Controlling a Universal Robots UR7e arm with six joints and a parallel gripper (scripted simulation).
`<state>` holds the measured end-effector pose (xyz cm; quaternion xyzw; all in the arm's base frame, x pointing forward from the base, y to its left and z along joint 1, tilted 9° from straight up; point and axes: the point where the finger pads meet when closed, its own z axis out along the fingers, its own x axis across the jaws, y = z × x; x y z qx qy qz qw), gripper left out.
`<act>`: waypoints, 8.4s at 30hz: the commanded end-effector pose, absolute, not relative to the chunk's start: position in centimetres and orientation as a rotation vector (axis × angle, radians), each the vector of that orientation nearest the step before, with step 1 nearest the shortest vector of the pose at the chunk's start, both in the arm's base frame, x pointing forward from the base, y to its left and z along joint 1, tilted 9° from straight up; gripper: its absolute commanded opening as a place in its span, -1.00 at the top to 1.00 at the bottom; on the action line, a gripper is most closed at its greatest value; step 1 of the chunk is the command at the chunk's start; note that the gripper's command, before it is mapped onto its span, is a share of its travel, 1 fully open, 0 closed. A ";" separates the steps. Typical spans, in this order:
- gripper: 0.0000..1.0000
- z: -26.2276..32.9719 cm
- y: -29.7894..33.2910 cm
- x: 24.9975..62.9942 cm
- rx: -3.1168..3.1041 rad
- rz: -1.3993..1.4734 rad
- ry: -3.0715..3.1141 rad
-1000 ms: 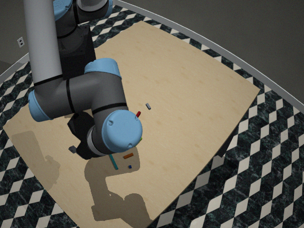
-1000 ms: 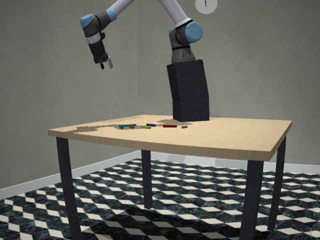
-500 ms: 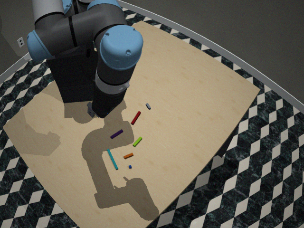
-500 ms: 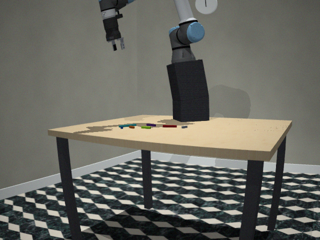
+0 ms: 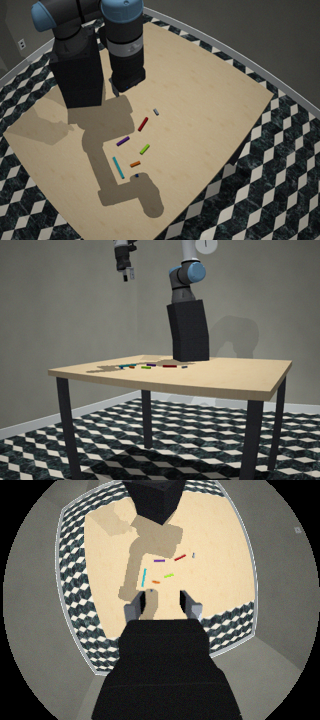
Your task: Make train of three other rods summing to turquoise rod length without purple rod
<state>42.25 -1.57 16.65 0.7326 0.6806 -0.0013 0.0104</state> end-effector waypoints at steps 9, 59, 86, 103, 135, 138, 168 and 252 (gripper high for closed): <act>-1.00 6.3 -6.2 46.7 2.619 0.037 1.672; -1.00 -20.5 -15.2 44.9 3.034 0.166 0.228; -1.00 -21.0 -15.3 44.7 3.034 0.174 0.185; -1.00 -21.0 -15.3 44.7 3.034 0.174 0.185; -1.00 -21.0 -15.3 44.7 3.034 0.174 0.185; -1.00 -21.0 -15.3 44.7 3.034 0.174 0.185; -1.00 -21.1 -14.7 44.8 3.024 0.169 0.279; -1.00 -22.7 3.7 46.5 1.193 -0.053 2.747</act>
